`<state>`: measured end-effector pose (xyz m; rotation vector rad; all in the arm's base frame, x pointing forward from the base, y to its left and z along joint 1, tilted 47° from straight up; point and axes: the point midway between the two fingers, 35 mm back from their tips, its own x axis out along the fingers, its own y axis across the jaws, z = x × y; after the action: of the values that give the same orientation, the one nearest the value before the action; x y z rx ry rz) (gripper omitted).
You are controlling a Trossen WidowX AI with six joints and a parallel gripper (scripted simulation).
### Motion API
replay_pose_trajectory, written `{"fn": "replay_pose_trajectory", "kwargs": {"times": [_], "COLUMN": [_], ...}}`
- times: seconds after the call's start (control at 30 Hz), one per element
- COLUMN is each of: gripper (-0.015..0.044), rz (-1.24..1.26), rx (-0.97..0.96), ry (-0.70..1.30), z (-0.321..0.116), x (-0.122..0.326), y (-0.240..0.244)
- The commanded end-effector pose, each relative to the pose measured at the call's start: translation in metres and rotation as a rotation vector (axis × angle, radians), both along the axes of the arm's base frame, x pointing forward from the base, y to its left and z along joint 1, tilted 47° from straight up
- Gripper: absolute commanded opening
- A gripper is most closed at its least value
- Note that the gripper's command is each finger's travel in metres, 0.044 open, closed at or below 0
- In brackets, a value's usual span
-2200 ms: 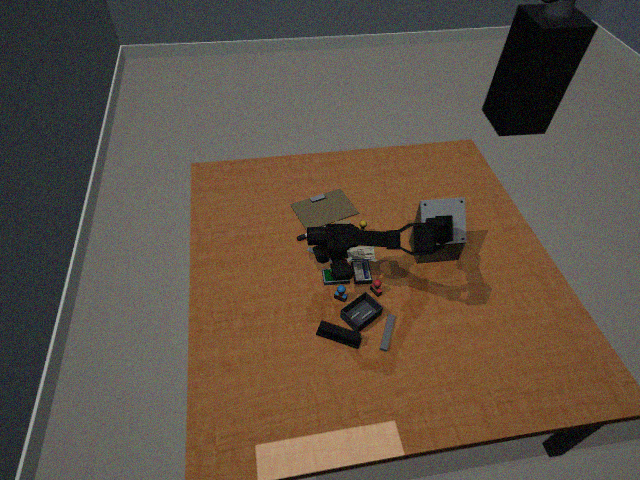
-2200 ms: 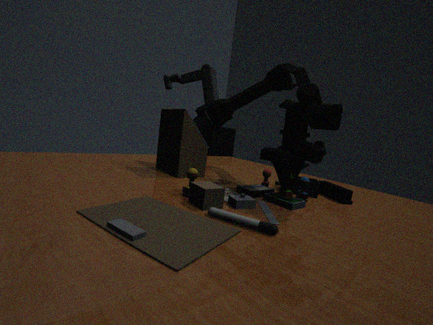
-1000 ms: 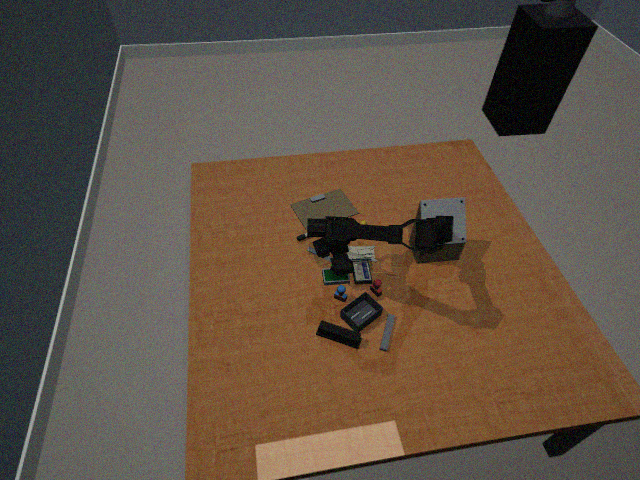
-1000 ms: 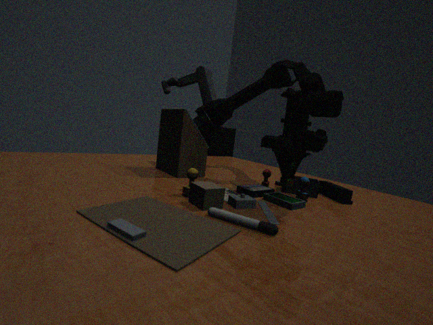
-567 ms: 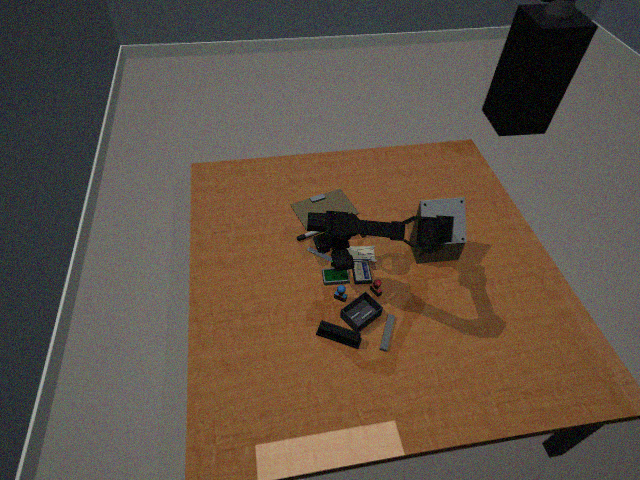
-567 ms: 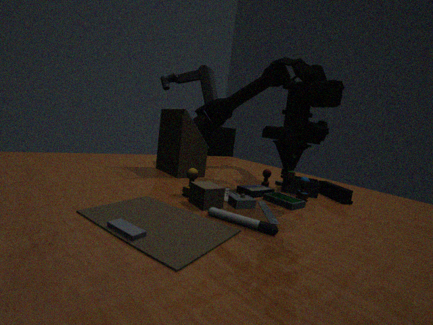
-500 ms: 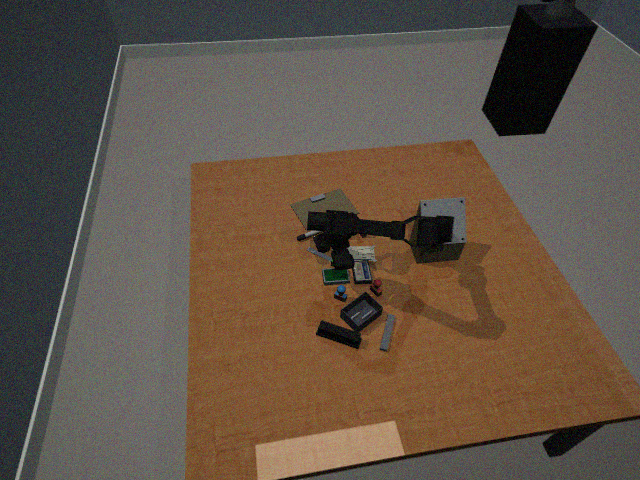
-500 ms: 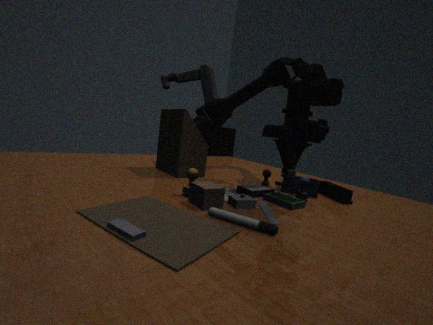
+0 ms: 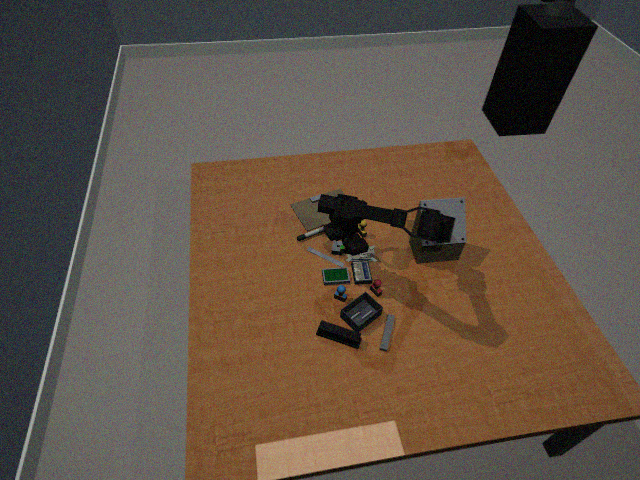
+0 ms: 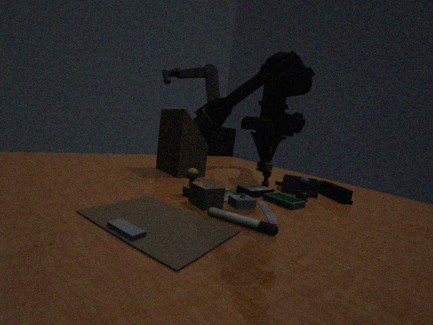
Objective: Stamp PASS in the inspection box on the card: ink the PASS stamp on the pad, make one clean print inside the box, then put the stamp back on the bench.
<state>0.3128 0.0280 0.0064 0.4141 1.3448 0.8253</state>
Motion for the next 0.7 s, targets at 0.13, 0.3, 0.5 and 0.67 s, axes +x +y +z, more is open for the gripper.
{"fn": "replay_pose_trajectory", "kwargs": {"times": [0.13,0.3,0.5,0.67], "gripper": [0.0000,0.0000,0.0000,0.0000], "rz": [0.095,0.161,0.237,0.246], "rx": [-0.004,-0.001,0.009,0.010], "ry": [-0.093,-0.159,-0.238,-0.247], "z": [-0.021,-0.033,-0.044,-0.046], "x": [-0.031,-0.054,-0.081,-0.084], "y": [-0.019,-0.028,-0.035,-0.036]}}
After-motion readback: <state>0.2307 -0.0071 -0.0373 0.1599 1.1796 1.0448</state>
